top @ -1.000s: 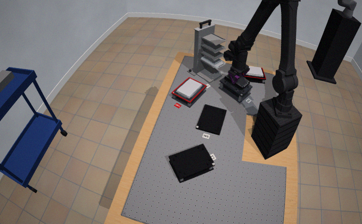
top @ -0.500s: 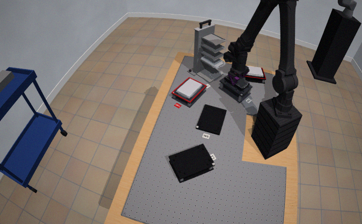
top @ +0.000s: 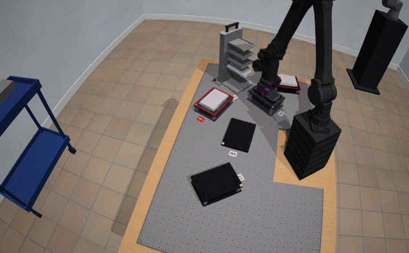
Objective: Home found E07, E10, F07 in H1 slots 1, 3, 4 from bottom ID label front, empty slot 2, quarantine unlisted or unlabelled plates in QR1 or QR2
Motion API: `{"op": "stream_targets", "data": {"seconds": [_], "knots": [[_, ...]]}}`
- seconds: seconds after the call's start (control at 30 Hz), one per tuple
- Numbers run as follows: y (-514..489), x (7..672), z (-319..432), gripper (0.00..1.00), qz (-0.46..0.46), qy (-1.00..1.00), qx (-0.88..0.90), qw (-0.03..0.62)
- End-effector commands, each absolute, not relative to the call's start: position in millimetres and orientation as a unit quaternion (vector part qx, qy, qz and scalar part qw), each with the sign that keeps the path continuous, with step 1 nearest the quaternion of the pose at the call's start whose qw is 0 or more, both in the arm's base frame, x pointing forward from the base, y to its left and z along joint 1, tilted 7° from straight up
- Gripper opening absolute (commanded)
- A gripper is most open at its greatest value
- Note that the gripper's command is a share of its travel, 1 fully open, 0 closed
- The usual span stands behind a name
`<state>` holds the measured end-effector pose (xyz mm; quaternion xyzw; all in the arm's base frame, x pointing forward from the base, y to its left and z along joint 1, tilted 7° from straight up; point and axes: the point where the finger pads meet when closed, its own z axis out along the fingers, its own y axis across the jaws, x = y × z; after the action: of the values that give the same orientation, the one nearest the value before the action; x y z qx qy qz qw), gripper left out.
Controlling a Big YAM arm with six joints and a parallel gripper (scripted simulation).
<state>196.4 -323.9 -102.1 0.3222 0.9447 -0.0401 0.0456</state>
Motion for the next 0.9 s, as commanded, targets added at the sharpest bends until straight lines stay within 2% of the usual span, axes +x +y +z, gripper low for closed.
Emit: {"op": "stream_targets", "data": {"seconds": [0.0, 0.23, 0.27, 0.87], "knots": [[-339.4, 204.4, -100.1, 0.86, -0.050, 0.944, 0.320, 0.060], [-335.1, 203.2, -98.3, 0.86, -0.049, 0.944, 0.321, 0.058], [-335.1, 203.2, -98.3, 1.00, -0.049, 0.944, 0.321, 0.058], [-333.1, 200.6, -79.7, 1.00, -0.050, 0.944, 0.320, 0.059]]}}
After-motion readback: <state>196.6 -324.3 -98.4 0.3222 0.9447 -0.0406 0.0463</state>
